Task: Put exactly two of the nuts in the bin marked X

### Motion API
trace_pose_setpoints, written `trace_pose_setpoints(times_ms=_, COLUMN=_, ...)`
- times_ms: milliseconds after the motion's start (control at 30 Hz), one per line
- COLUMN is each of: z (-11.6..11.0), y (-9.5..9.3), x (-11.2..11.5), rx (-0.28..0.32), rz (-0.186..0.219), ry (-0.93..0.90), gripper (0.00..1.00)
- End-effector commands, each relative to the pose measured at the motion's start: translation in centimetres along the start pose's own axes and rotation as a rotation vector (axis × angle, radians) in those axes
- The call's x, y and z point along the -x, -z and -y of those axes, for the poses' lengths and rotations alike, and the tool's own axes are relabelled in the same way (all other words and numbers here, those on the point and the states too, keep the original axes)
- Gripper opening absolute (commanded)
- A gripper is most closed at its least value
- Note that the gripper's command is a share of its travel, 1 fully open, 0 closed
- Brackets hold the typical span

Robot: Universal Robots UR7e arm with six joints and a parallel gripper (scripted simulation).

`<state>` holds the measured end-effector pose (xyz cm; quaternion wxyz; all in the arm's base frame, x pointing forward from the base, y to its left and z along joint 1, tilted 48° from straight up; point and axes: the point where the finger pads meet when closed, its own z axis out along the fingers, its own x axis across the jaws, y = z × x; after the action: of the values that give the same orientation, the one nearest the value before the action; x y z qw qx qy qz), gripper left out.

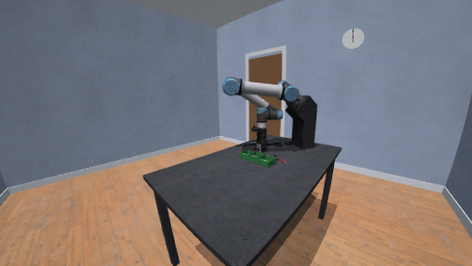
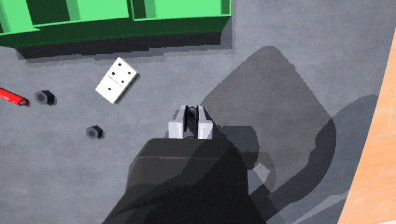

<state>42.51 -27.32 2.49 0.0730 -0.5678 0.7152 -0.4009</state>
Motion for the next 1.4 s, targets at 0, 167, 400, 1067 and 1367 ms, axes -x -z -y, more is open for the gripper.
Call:
trace_pose_setpoints(times_ms=0, z=0.1, y=0.0, x=0.0, rx=-0.001, rz=0.000, ry=0.001, gripper=0.34)
trace_pose_setpoints(times_ms=167, z=0.1, y=0.0, x=0.0, rx=-0.001, rz=0.000, ry=0.001, gripper=0.34)
trace_pose_setpoints(times_ms=400, z=0.1, y=0.0, x=0.0, rx=-0.001, rz=0.000, ry=0.001, gripper=0.34)
trace_pose_setpoints(times_ms=1067, z=0.0, y=4.7, x=0.0, rx=0.000, rz=0.000, ry=0.000, gripper=0.34)
trace_pose_setpoints(times_ms=1367, z=0.0, y=6.1, x=0.0, rx=0.000, rz=0.000, ry=0.000, gripper=0.34)
